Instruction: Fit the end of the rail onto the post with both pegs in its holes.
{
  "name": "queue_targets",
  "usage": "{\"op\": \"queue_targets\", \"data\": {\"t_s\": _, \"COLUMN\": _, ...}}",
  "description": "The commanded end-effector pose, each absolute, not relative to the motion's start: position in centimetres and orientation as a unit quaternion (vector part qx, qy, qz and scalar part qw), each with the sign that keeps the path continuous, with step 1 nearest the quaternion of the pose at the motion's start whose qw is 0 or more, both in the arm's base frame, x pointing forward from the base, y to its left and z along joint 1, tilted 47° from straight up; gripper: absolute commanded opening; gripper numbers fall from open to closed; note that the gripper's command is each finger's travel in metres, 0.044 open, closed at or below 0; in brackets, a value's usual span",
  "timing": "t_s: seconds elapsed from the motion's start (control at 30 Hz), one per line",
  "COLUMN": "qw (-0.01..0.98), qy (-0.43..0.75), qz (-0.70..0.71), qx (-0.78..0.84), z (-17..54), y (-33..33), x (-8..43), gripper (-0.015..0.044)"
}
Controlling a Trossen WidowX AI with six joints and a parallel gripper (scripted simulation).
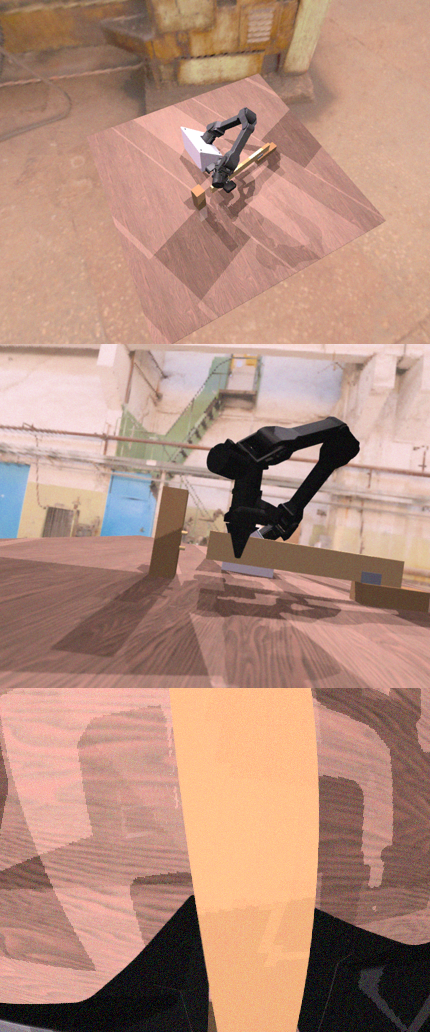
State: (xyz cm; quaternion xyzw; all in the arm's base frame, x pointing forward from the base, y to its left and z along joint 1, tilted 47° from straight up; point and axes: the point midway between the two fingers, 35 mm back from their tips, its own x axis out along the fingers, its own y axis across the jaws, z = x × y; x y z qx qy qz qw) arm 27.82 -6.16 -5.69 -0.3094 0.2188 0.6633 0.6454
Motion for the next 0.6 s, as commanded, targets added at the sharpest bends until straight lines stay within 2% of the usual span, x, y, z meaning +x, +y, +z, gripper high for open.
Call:
{"op": "queue_targets", "data": {"t_s": 0.0, "qw": 0.646, "qy": 0.219, "qz": 0.662, "qx": -0.310, "z": -5.69, "y": -6.25, "x": 27.79, "gripper": 0.0000}}
{"op": "queue_targets", "data": {"t_s": 0.57, "qw": 0.646, "qy": 0.219, "qz": 0.662, "qx": -0.310, "z": -5.91, "y": -6.38, "x": 27.82, "gripper": 0.0000}}
